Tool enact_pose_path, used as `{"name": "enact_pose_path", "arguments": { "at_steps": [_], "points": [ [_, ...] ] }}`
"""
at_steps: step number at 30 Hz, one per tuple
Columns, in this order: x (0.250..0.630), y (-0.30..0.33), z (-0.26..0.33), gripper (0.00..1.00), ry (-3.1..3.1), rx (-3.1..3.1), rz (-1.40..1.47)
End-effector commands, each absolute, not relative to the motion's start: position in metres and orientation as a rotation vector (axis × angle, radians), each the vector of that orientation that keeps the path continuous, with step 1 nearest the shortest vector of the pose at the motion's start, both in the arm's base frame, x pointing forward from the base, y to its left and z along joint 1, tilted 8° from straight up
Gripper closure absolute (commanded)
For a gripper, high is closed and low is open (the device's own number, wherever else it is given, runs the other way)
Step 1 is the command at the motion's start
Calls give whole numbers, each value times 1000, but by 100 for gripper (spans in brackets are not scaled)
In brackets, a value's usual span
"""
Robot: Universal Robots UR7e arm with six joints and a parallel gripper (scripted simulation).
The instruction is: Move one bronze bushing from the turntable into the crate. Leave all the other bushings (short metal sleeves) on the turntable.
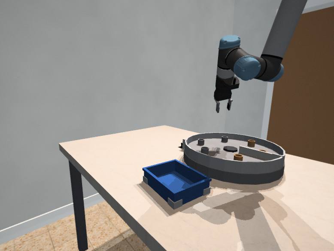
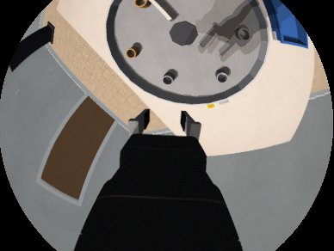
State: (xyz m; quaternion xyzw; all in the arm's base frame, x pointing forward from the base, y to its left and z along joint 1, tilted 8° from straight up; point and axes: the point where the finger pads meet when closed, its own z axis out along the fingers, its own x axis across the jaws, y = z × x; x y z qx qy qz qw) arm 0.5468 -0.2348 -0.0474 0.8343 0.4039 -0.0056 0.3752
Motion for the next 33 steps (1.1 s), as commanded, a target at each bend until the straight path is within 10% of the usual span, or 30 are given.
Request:
{"name": "enact_pose_path", "arguments": {
  "at_steps": [1, 33],
  "points": [
    [546, -229, -43, 0, 1032, 2136, -14],
    [523, -128, 6, 0, 1032, 2135, -14]
  ]
}}
